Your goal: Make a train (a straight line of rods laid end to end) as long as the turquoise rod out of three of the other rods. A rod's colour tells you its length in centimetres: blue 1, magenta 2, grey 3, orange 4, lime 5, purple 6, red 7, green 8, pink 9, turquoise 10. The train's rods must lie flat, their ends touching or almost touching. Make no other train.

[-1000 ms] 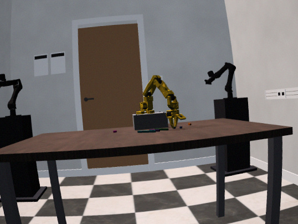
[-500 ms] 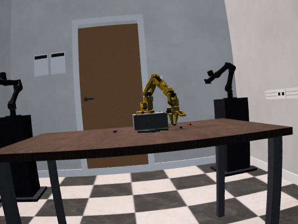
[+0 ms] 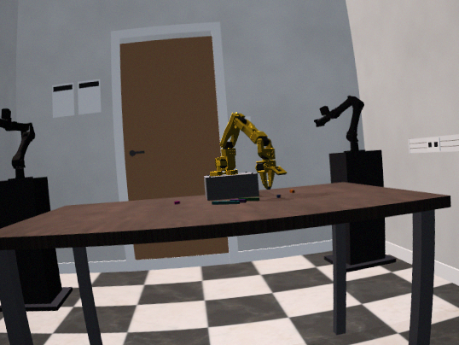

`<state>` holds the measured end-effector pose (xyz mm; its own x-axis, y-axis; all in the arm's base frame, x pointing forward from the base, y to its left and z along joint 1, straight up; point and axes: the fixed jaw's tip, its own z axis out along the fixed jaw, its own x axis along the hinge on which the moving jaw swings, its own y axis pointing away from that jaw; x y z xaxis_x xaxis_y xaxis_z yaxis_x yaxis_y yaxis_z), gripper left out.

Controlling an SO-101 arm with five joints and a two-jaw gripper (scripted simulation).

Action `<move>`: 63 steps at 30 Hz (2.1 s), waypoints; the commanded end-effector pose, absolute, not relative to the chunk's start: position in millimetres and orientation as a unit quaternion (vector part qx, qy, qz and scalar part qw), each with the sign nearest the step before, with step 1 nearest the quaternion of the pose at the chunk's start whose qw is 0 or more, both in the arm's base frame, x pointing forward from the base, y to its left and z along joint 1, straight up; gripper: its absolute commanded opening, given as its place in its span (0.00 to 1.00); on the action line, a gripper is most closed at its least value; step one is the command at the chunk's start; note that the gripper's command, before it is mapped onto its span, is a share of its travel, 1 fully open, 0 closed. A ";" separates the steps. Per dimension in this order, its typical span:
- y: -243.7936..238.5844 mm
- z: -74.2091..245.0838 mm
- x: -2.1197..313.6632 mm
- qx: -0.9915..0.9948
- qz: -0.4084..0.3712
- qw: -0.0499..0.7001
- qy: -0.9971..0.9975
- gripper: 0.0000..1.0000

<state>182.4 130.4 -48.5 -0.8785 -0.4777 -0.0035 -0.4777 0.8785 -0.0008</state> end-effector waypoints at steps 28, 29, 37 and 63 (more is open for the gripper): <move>88.1 -47.3 205.0 -0.300 0.000 -0.003 0.954 0.00; 88.1 -47.3 205.0 -0.300 0.000 -0.003 0.954 0.00; 58.2 -48.0 217.0 -0.336 0.000 -0.003 0.942 0.00; -83.9 -51.4 217.3 -0.486 0.002 -0.002 0.874 0.00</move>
<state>223.0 -70.6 -47.3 -0.5616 -0.8274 -0.0074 -0.8269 0.5615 -0.0316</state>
